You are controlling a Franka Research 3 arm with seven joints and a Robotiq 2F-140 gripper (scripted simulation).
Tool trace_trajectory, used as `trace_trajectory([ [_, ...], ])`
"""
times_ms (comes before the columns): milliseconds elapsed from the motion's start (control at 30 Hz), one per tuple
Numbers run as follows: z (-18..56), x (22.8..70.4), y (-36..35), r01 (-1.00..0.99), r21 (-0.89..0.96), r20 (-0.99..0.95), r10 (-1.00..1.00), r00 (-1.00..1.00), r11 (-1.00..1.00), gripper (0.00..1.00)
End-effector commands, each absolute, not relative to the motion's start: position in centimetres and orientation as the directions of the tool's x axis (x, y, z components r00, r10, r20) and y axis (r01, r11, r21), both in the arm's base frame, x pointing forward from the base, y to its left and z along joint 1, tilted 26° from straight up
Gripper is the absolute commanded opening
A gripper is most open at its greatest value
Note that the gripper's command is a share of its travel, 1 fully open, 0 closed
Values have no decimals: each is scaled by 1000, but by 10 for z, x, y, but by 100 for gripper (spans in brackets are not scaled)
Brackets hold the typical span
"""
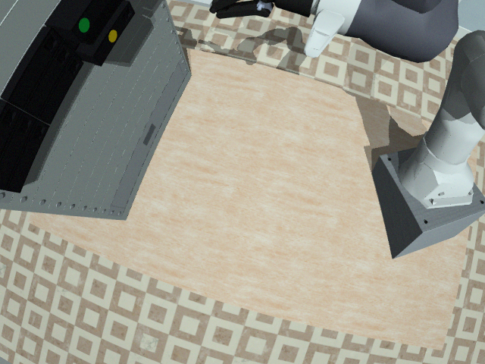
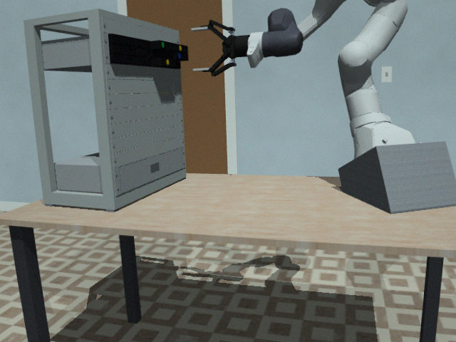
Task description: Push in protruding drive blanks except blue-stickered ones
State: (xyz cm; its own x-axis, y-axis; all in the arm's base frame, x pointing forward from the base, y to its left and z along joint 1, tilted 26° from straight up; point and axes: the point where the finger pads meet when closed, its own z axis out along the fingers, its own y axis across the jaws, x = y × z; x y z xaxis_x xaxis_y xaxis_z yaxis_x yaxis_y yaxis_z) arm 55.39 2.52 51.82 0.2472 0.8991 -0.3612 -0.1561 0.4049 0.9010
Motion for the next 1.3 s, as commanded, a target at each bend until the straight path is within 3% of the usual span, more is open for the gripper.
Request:
trace_trajectory([
  [0,517,554,26,-156,902,-360,901,243,402,100],
  [400,517,554,26,-156,902,-360,901,243,402,100],
  [433,517,554,26,-156,902,-360,901,243,402,0],
  [1267,517,554,26,-156,902,-360,901,243,402,0],
])
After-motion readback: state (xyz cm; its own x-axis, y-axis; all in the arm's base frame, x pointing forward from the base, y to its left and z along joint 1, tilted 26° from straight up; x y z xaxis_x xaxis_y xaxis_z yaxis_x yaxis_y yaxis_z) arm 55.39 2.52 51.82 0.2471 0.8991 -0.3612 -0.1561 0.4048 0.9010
